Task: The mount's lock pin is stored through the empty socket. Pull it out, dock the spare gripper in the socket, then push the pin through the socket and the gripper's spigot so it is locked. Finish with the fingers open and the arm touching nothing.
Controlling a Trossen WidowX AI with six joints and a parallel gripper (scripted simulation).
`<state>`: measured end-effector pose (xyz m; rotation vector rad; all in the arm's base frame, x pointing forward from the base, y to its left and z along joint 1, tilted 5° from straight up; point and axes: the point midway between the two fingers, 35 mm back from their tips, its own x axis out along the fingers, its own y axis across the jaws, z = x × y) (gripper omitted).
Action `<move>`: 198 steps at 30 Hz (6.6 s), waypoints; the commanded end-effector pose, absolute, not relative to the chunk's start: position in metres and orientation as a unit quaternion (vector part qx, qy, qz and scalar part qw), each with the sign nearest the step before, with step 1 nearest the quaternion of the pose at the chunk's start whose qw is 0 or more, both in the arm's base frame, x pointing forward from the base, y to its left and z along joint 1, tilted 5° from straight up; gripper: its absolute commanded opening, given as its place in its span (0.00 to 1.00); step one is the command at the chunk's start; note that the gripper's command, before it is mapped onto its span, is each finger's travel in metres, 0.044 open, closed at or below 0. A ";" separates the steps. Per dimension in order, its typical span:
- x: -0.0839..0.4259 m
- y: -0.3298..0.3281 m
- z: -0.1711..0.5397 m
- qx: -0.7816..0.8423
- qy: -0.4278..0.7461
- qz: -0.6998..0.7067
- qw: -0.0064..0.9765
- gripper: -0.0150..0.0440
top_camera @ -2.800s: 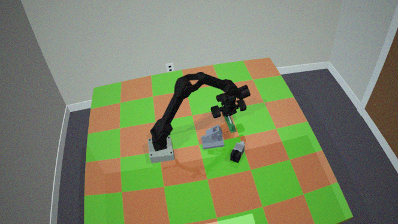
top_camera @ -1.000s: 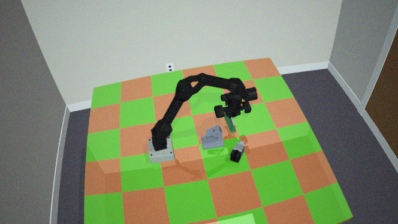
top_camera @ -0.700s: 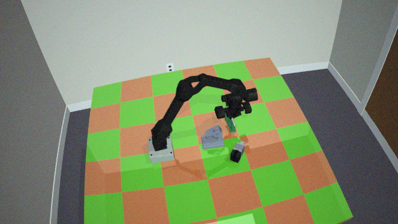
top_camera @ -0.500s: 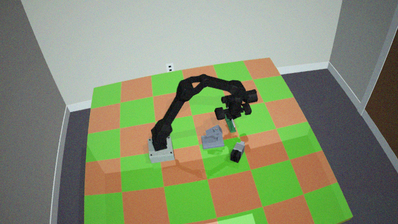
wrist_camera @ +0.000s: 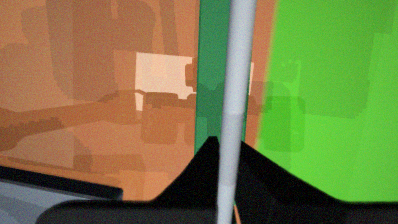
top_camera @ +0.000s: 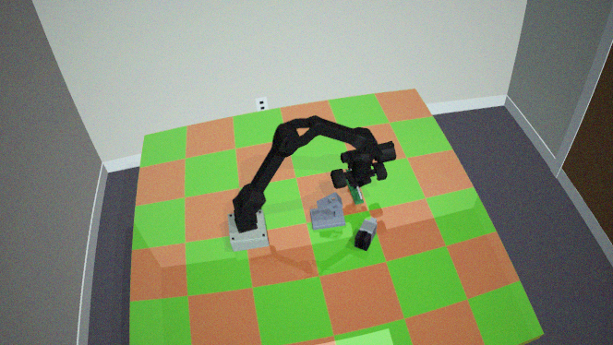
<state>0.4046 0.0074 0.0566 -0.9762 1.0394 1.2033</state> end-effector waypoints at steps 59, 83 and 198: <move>0.405 0.008 0.046 -0.424 0.444 0.516 0.597 0.34; 0.393 0.008 0.070 -0.409 0.458 0.527 0.587 1.00; 0.338 -0.197 0.050 -0.111 0.196 0.335 0.915 1.00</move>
